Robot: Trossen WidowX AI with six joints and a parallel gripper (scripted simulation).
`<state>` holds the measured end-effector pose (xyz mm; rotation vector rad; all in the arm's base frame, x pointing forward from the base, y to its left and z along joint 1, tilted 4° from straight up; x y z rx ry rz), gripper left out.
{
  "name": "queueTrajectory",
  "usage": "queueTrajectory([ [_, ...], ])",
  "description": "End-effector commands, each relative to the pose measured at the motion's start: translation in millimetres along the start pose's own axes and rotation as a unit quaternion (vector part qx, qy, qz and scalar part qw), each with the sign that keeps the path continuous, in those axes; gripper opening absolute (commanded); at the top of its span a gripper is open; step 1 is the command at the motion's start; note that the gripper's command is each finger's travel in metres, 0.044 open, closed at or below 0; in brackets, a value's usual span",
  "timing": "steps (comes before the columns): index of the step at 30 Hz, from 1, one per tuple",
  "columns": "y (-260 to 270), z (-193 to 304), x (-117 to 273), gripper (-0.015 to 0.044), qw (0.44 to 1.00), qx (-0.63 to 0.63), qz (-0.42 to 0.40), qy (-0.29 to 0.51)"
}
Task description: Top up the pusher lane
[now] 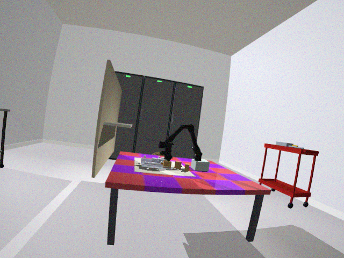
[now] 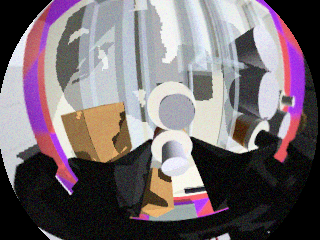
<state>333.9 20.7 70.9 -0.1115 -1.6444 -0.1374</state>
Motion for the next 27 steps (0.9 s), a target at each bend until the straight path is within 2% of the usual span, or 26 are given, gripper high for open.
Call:
queueTrajectory([
  [1, 0.2, -2.0, 0.3, 0.0, 1.0, 0.001, 0.0, -0.009],
  [27, -0.6, 2.3, 0.2, 0.0, 1.0, 0.001, 0.0, -0.009],
])
Point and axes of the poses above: the point midway between the two fingers, 35 mm back from their tips, its own x axis back along the fingers, its own y axis across the jaws, z = x × y, the point moved 7 cm from there along x, back along the fingers, and after that the axes turned 11 degrees about -x, right-handed, at the moved point
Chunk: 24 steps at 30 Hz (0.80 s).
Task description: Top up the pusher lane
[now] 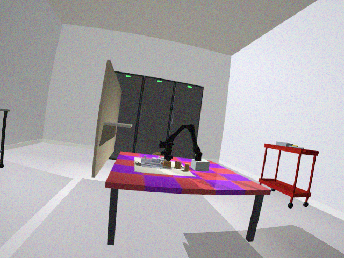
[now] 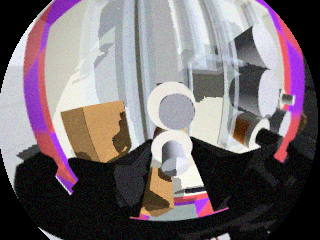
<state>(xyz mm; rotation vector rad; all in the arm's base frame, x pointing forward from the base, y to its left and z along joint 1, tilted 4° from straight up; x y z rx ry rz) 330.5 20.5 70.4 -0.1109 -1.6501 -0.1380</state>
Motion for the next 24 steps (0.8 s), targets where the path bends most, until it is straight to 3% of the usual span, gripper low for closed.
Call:
queueTrajectory([
  [1, 0.0, -0.9, 0.3, 0.0, 1.0, 0.001, 0.0, -0.006],
  [24, -0.7, 2.8, 0.2, 0.0, 1.0, 0.001, 0.0, -0.006],
])
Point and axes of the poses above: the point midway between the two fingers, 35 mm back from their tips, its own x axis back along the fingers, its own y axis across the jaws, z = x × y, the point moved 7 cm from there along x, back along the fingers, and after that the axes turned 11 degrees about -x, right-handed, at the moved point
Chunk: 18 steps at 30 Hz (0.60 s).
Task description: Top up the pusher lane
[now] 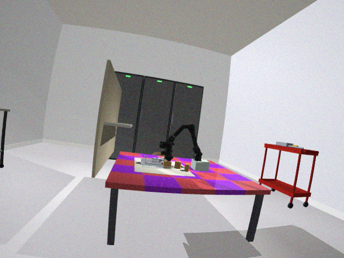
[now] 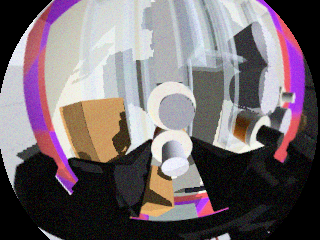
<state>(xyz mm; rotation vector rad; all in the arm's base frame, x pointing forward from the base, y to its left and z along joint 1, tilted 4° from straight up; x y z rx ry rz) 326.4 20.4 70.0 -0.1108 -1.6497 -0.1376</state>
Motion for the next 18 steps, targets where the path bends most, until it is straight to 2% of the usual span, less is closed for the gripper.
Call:
queueTrajectory([
  [1, 0.1, -1.0, 0.3, 0.0, 1.0, 0.0, 0.0, -0.006],
  [18, -0.4, 3.3, -0.1, 0.0, 1.0, 0.0, 0.0, -0.006],
])
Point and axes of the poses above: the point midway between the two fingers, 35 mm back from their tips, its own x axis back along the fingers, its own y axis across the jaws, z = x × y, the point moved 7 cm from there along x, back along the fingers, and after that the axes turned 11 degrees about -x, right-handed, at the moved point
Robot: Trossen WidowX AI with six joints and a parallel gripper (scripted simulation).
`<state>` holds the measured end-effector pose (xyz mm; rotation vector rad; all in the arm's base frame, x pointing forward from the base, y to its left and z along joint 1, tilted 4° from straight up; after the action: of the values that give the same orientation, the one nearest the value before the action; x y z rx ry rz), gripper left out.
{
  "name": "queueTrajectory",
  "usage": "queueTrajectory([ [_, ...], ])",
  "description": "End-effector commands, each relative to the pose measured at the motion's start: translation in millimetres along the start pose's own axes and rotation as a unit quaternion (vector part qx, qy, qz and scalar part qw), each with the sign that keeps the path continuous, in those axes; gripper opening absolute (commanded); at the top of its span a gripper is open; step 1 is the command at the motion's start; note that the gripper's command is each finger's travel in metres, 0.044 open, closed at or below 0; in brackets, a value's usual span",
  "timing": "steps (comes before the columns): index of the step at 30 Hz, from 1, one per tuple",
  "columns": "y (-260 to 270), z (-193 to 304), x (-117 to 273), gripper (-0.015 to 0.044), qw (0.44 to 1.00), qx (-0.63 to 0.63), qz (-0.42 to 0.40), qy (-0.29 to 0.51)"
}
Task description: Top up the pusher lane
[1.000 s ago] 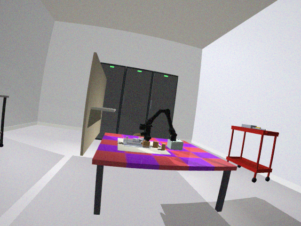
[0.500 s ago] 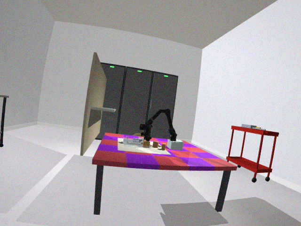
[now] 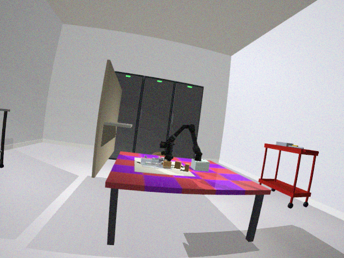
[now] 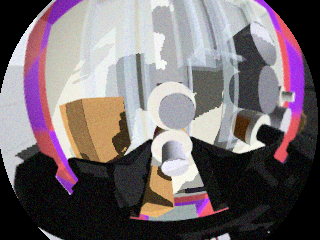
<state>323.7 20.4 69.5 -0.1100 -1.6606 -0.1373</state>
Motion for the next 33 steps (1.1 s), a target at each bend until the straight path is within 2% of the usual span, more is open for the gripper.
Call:
queueTrajectory([
  [1, 0, 1, 0, 0.0, 1.0, 0.0, 0.001, 0.0],
  [2, 0, 1, 0, 0.0, 1.0, 0.0, 0.001, 0.0],
  [14, 0, 0, 0, 0.0304, 1.0, 0.0, 0.001, 0.0],
  [22, 1, 0, 19, 0.0304, 1.0, 0.0, 0.001, 0.0],
  [33, -1, 8, 21, 0.0304, 1.0, 0.0, 0.001, 0.0],
])
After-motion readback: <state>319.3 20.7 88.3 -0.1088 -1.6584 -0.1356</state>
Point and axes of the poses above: the point midway between the two fingers, 35 mm back from their tips, its own x axis back along the fingers, its own y axis across the jaws, z = x × y, the point moved 7 cm from there along x, back along the fingers, and after that the axes turned 11 degrees about -x, right-handed, at the moved point
